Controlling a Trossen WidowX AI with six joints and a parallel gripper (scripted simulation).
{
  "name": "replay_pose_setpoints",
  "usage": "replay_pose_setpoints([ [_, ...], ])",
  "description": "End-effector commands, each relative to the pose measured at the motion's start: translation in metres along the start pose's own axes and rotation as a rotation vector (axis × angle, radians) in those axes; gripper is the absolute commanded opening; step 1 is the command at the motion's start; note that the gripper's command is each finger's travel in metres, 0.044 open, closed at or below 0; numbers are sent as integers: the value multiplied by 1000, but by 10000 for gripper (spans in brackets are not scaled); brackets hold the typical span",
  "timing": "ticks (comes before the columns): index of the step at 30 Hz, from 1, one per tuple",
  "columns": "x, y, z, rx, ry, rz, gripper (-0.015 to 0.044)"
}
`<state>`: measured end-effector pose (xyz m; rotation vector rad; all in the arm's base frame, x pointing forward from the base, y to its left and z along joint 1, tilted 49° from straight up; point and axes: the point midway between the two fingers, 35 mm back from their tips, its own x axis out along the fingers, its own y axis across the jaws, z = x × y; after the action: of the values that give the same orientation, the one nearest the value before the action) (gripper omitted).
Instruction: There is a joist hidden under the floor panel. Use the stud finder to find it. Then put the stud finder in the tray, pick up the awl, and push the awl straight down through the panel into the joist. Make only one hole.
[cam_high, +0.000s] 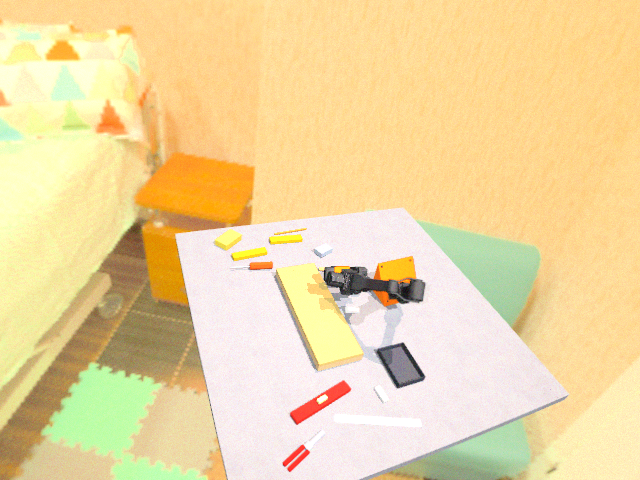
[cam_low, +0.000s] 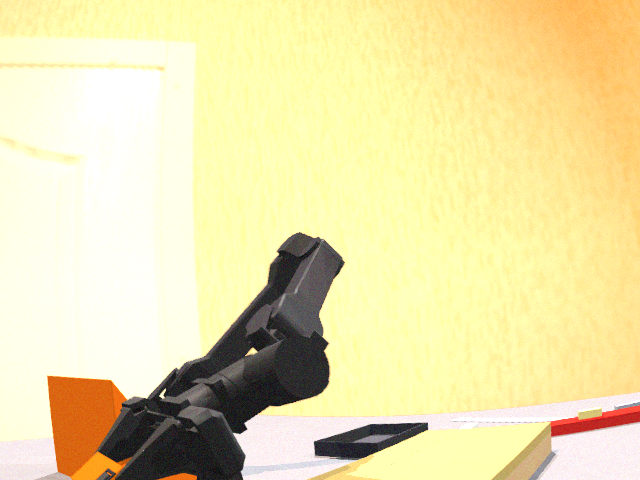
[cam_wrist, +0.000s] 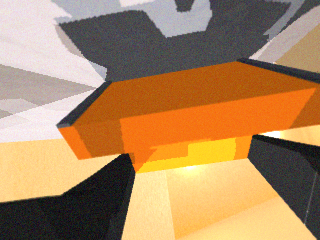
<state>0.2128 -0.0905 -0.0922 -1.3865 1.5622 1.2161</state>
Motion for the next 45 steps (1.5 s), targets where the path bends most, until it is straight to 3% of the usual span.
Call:
replay_pose_setpoints([
  [1, -1, -1, 5, -6, -20, -3, 380],
  [30, 0, 0, 0, -1, 0, 0, 380],
  [33, 0, 0, 0, -1, 0, 0, 440],
  [45, -1, 0, 0, -1, 0, 0, 440],
])
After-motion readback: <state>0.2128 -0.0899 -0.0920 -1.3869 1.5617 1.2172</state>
